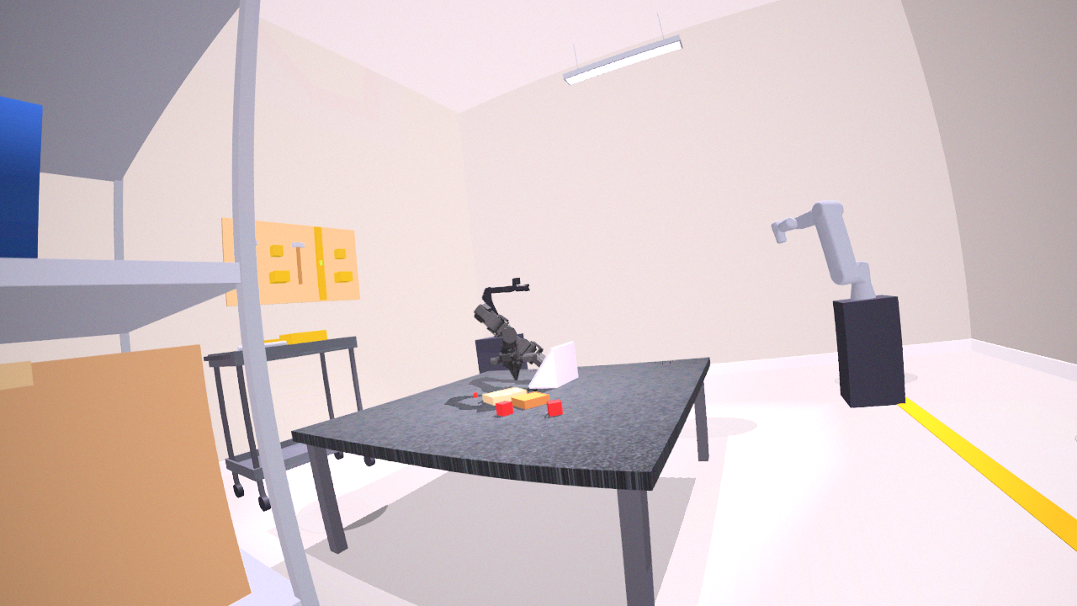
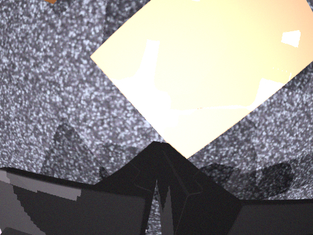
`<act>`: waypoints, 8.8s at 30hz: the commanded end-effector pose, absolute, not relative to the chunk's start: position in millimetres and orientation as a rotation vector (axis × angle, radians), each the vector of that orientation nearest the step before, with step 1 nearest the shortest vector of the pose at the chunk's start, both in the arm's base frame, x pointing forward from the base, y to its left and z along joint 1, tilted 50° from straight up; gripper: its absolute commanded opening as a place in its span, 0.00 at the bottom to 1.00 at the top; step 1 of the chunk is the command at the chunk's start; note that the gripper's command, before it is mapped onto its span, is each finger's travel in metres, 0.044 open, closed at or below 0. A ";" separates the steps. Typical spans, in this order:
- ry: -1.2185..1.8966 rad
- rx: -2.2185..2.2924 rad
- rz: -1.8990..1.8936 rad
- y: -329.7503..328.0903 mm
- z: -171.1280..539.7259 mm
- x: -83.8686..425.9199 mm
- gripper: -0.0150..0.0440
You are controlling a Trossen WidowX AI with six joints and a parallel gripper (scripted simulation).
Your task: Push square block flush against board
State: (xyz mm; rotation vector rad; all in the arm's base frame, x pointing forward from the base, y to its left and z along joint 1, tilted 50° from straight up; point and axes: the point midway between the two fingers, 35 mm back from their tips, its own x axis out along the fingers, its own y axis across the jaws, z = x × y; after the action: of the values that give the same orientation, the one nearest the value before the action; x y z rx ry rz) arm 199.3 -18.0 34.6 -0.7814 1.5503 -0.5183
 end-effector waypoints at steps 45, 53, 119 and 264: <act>1.783 -1.440 0.146 -117.8 61.7 227.0 0.25; 1.782 -1.439 0.147 -114.5 57.8 231.2 0.25; 1.780 -1.436 0.150 -84.0 21.5 260.3 0.25; 1.781 -1.439 0.155 -83.1 21.0 235.4 0.25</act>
State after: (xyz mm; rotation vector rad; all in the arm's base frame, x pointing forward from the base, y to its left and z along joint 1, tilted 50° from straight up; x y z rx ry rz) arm 240.3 -79.5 19.1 -1.4323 1.7731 0.1515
